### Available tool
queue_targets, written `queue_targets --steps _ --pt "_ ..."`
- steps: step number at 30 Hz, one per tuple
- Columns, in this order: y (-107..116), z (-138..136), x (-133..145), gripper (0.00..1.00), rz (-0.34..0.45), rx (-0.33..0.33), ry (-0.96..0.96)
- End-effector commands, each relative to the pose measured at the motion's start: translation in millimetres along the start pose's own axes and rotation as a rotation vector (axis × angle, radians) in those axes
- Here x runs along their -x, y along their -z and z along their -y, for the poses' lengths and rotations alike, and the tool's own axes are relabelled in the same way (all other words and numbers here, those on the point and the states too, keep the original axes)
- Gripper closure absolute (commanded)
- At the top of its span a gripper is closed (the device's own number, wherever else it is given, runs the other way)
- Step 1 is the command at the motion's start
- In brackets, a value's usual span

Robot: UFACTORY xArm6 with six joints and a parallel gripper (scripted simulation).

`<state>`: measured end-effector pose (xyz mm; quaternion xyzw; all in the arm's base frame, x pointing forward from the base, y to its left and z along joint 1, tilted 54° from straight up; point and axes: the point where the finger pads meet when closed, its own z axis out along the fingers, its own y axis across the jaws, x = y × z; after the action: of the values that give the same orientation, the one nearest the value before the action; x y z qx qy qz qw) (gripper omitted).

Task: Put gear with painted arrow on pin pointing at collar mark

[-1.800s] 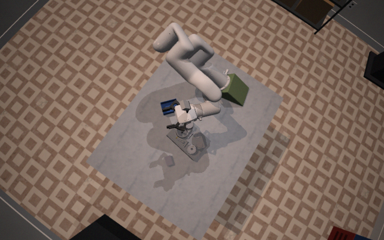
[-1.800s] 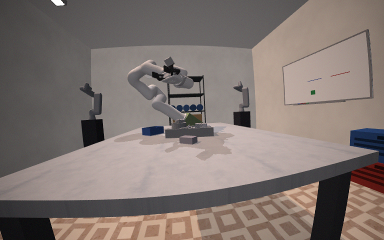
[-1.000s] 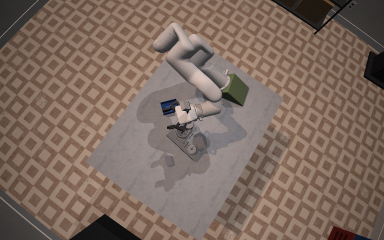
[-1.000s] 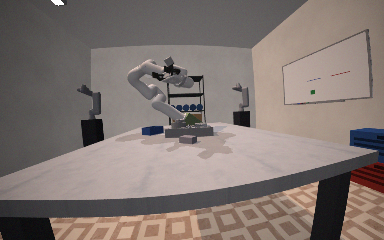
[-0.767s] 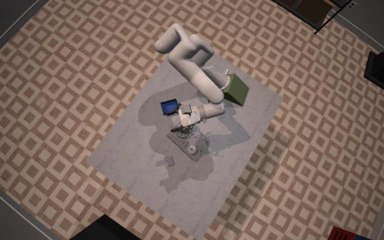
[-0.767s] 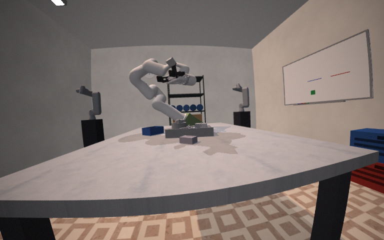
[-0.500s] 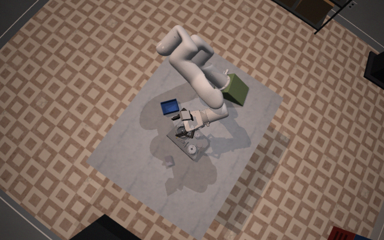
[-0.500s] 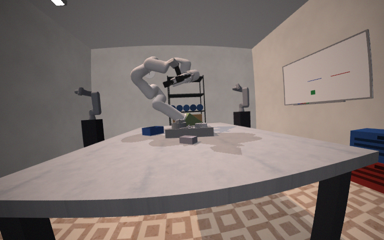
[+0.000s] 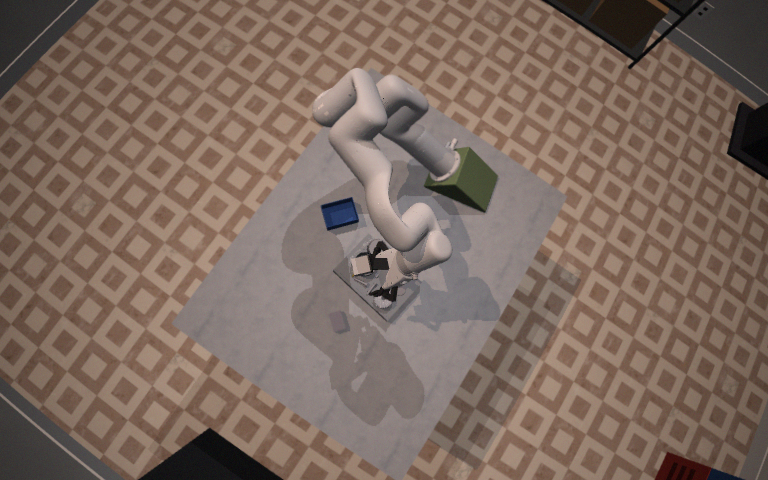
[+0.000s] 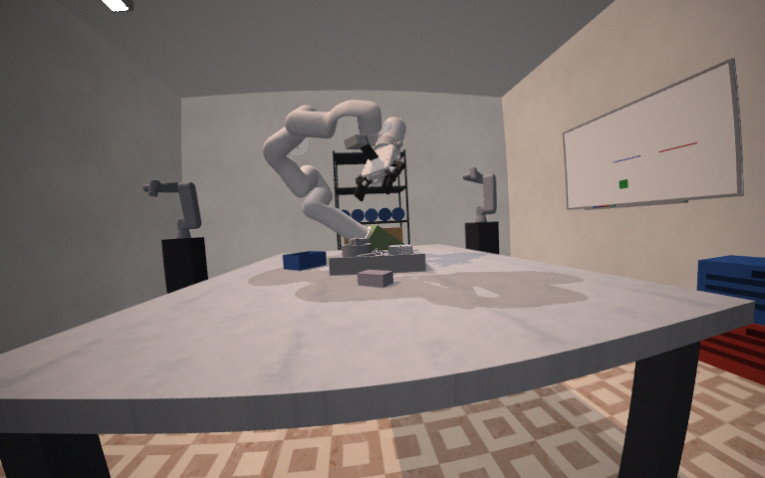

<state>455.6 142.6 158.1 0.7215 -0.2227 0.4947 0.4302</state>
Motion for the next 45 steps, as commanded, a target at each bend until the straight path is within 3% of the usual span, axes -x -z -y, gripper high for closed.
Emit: queue_targets --steps 1,2,3,6,12,41,42,45 --pt "-17 17 22 0.00 0.230 0.043 0.014" --pt "-24 26 35 0.00 0.314 0.048 0.012" --pt "-24 26 35 0.00 0.325 0.050 0.012" --pt "-35 39 56 0.00 0.468 0.062 0.011" --pt "-44 50 73 0.00 0.588 0.071 0.010" --pt "-44 50 74 0.00 0.594 0.072 0.010" --pt "-44 50 74 0.07 0.594 0.072 0.010" --pt "-44 50 74 0.07 0.594 0.072 0.010"
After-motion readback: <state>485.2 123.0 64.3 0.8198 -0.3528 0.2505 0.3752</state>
